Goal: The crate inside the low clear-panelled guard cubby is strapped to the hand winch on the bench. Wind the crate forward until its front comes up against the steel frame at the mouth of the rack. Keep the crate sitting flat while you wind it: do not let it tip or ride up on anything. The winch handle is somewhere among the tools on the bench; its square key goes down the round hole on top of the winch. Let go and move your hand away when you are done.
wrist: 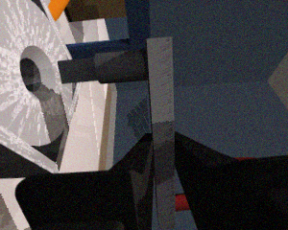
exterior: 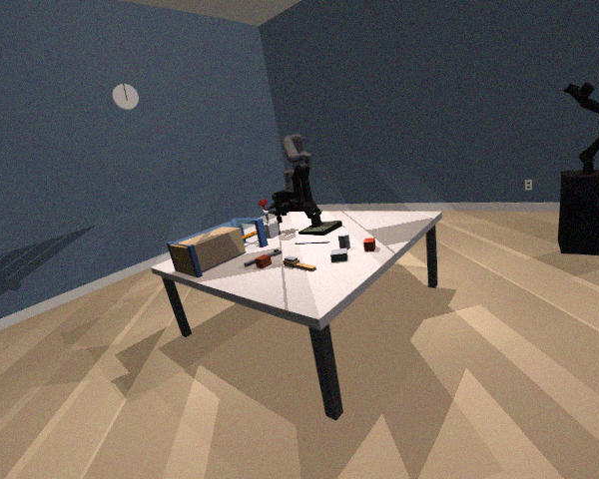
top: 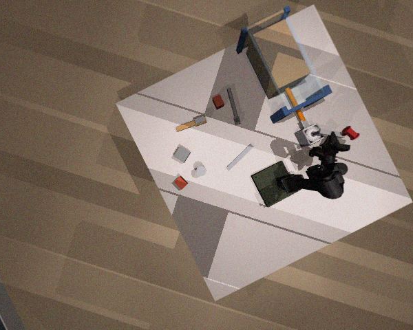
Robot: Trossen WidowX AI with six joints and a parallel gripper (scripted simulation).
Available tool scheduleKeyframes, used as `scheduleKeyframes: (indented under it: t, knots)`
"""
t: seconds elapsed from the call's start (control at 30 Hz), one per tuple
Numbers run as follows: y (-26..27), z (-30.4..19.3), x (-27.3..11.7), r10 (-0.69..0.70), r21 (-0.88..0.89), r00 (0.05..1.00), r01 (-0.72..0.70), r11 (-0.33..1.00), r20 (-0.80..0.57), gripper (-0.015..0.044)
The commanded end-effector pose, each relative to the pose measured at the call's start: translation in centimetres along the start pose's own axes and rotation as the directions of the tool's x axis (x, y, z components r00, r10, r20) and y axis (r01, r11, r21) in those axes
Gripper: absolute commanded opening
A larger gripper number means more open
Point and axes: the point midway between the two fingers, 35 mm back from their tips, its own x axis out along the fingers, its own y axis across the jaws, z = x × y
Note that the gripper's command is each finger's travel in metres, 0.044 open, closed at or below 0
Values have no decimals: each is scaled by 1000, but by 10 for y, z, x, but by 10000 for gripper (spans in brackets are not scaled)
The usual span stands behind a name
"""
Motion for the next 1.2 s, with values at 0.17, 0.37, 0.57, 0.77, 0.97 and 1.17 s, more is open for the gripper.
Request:
scheduleKeyframes:
  t: [0.17,0.37,0.57,0.77,0.97,1.17]
  knots:
    - [2,0,0,-4,2,1000,4,1000,0,0]
    - [2,0,0,-4,2,1000,4,1000,0,0]
    - [4,0,0,-4,2,1000,4,1000,0,0]
    - [4,0,0,-4,1,1000,4,1000,0,0]
    - [5,0,0,-4,-7,1000,4,1000,0,0]
    - [5,0,0,-3,-7,1000,3,1000,0,0]
